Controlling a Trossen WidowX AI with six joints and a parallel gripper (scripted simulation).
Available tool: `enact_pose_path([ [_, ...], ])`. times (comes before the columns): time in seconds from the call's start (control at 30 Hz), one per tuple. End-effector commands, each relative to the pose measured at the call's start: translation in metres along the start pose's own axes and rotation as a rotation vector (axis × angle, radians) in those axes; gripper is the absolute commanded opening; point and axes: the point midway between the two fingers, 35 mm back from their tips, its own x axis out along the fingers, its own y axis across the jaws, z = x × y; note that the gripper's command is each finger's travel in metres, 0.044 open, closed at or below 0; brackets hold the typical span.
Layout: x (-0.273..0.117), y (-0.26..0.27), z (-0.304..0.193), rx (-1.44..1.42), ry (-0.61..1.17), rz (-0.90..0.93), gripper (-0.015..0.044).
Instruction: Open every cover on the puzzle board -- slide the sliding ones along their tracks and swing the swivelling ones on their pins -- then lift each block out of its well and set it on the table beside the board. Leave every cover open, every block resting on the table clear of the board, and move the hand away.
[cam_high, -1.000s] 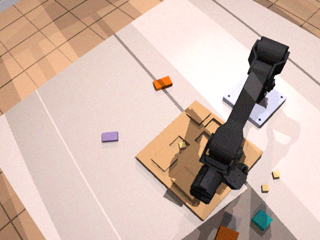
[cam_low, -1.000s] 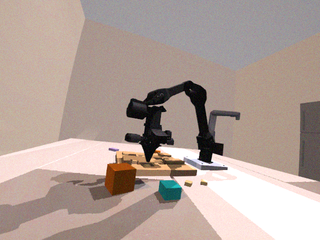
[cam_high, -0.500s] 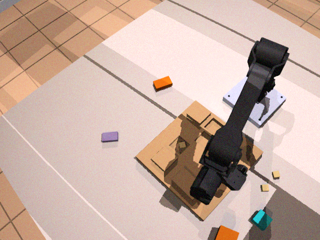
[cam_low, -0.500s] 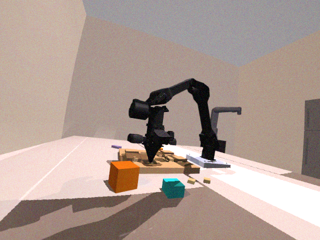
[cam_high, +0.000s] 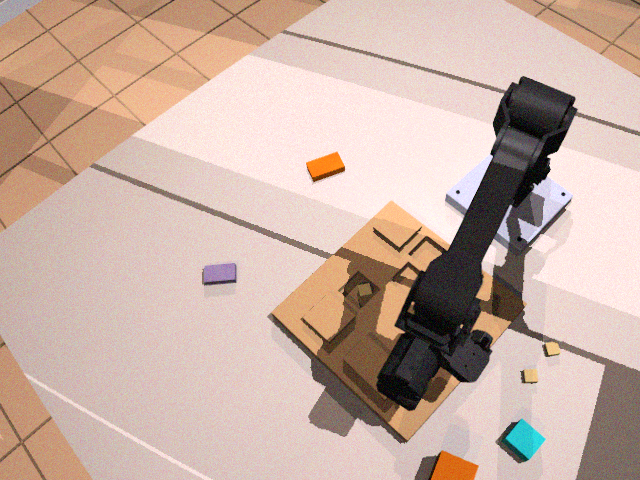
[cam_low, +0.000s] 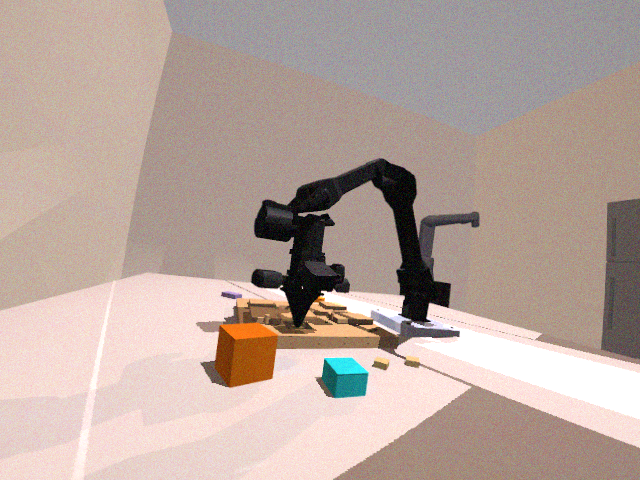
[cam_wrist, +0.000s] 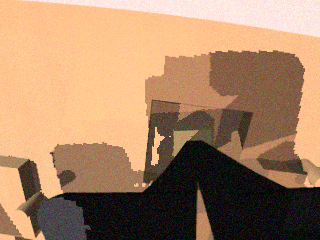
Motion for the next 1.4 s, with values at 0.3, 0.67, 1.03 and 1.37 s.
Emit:
enact_pose_path([
  [0.3,-0.010,0.000,0.000,0.001,0.001,0.001,0.0000],
  [0.67,-0.040,0.000,0.000,0.001,0.001,0.005,0.0144],
  [1.03,-0.063,0.000,0.001,0.010,0.001,0.001,0.0144],
  [1.37,-0.060,0.000,0.001,0.143,0.001,0.001,0.0144],
])
